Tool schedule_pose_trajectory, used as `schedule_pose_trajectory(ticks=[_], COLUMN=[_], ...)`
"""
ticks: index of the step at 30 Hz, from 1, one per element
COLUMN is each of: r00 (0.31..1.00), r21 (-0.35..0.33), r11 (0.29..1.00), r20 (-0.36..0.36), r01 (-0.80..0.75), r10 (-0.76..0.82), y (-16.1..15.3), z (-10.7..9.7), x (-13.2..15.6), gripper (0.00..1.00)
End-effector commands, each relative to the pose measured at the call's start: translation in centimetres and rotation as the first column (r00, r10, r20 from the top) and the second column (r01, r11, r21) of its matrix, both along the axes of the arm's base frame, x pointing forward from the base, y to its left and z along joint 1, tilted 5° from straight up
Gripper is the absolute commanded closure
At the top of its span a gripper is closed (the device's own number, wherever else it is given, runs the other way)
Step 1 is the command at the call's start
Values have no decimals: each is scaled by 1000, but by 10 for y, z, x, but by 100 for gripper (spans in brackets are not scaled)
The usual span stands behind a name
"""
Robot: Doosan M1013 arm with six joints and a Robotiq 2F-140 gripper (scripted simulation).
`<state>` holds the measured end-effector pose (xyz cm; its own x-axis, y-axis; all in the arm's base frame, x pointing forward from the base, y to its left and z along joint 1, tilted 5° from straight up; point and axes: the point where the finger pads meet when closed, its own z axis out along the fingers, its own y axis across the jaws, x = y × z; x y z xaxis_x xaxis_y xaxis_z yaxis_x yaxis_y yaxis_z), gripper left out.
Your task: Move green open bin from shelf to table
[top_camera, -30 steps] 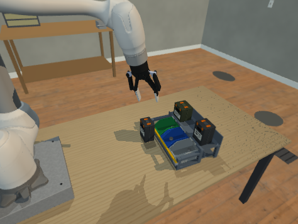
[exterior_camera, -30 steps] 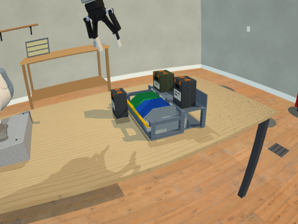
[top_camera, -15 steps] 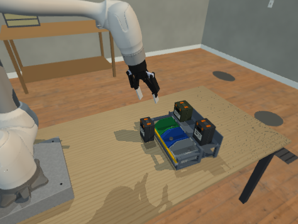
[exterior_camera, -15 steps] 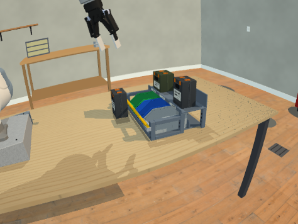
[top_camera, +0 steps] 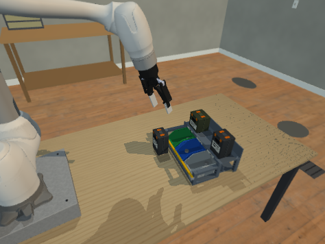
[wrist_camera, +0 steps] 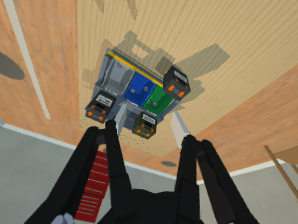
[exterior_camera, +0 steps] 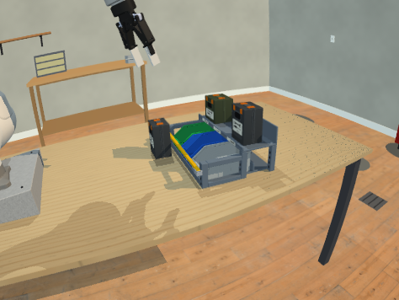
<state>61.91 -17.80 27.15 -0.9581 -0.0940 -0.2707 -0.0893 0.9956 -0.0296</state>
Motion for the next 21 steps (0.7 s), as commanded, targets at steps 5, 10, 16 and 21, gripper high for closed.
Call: schedule_pose_trajectory(ticks=[5, 10, 16, 21], r00=[1000, 993, 962, 962], r21=[2, 12, 28, 28], r11=[1000, 993, 962, 962], r20=[1, 0, -3, -3], r01=[17, 121, 273, 273], r10=[-17, -121, -273, -273], y=[0, 0, 0, 0], z=[0, 0, 0, 0], x=[0, 0, 0, 0], gripper=[43, 43, 43, 43])
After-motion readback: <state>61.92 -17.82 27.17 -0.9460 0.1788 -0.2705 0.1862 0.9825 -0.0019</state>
